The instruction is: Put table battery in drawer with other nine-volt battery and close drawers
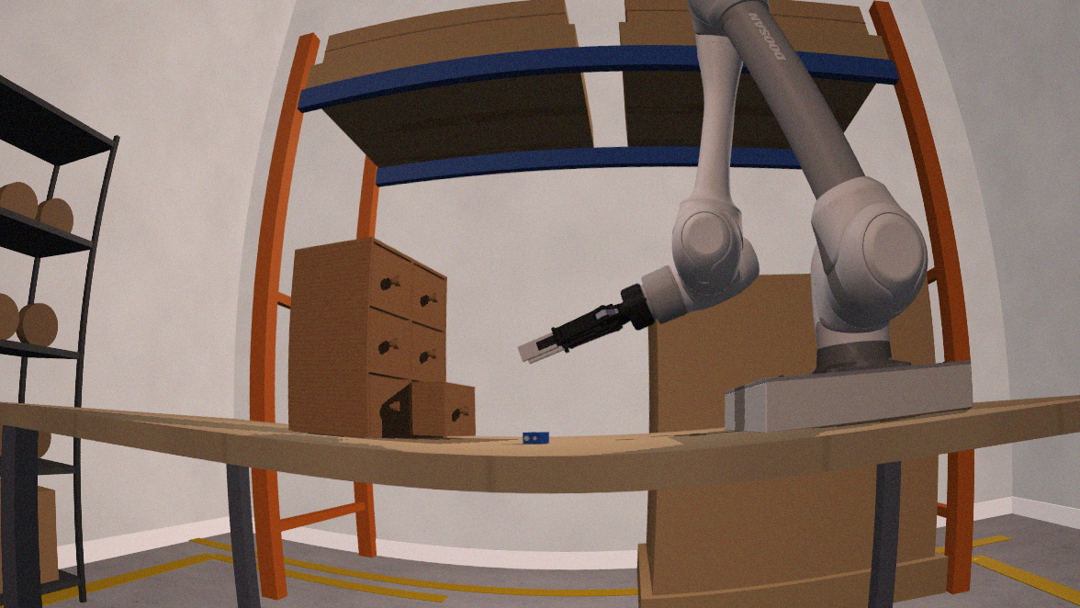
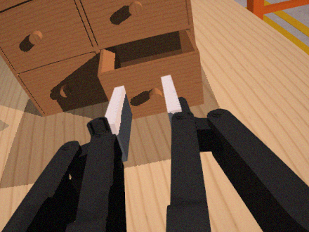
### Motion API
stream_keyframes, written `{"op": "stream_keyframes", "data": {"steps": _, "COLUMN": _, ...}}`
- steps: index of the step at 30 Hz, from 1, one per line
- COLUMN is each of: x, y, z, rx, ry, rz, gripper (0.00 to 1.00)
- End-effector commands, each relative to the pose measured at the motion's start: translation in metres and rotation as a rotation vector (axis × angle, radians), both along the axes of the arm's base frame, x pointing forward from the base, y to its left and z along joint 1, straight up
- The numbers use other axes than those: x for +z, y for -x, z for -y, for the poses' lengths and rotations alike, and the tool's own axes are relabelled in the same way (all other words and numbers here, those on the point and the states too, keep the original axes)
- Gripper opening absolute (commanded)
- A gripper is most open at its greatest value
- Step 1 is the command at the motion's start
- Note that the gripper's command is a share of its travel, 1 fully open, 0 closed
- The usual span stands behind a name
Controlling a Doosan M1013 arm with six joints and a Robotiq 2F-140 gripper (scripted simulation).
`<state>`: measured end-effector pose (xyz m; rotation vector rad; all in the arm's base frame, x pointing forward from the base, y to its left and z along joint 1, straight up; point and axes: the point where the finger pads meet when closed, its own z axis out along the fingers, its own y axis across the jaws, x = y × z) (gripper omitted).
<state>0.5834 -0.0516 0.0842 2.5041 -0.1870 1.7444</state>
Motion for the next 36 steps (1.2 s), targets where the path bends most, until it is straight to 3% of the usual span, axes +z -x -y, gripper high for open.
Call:
{"op": "stream_keyframes", "data": {"steps": 1, "x": -0.001, "y": 0.002, "z": 0.0, "rx": -0.003, "ry": 0.0, "rz": -0.001, "gripper": 0.0}}
{"op": "stream_keyframes", "data": {"steps": 17, "x": -0.01, "y": -0.004, "z": 0.001, "rx": -0.003, "ry": 0.0, "rz": -0.001, "gripper": 0.0}}
{"op": "stream_keyframes", "data": {"steps": 36, "x": -0.083, "y": -0.052, "z": 0.008, "rx": -0.003, "ry": 0.0, "rz": -0.001, "gripper": 0.0}}
